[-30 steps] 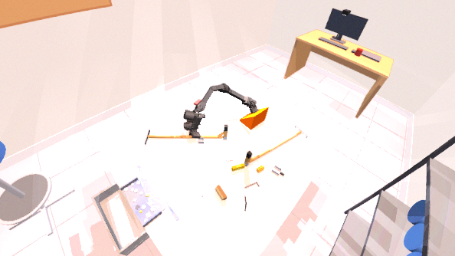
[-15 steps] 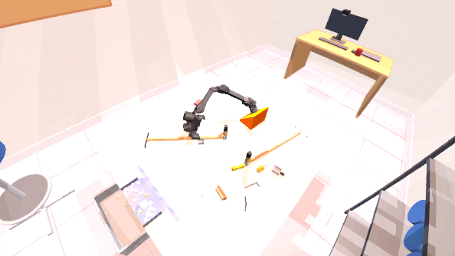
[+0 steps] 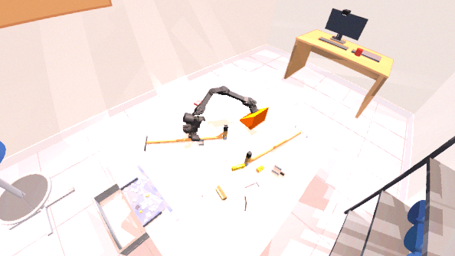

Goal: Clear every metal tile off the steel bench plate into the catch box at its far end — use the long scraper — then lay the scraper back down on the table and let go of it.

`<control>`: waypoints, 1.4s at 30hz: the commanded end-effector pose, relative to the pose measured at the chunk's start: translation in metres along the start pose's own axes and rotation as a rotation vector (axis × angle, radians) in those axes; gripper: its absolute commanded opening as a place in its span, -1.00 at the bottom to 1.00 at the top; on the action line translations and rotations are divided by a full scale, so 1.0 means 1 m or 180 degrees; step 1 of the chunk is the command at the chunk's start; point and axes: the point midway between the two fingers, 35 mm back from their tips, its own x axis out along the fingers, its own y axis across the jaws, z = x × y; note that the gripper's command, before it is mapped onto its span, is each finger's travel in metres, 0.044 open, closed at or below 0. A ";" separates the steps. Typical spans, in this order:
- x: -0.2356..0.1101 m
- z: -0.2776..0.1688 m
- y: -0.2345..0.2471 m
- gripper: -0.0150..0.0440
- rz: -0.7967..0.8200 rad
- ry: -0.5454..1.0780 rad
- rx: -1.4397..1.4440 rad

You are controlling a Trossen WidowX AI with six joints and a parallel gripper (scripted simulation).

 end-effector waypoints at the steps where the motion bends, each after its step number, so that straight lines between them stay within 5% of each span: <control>1: 0.001 0.000 0.006 -0.49 0.0002 0.0004 0.0004; 26: 0.004 0.004 0.030 -0.49 0.0002 -0.0001 0.0006; 42: -0.044 0.031 0.027 -0.49 0.0008 -0.0050 0.0098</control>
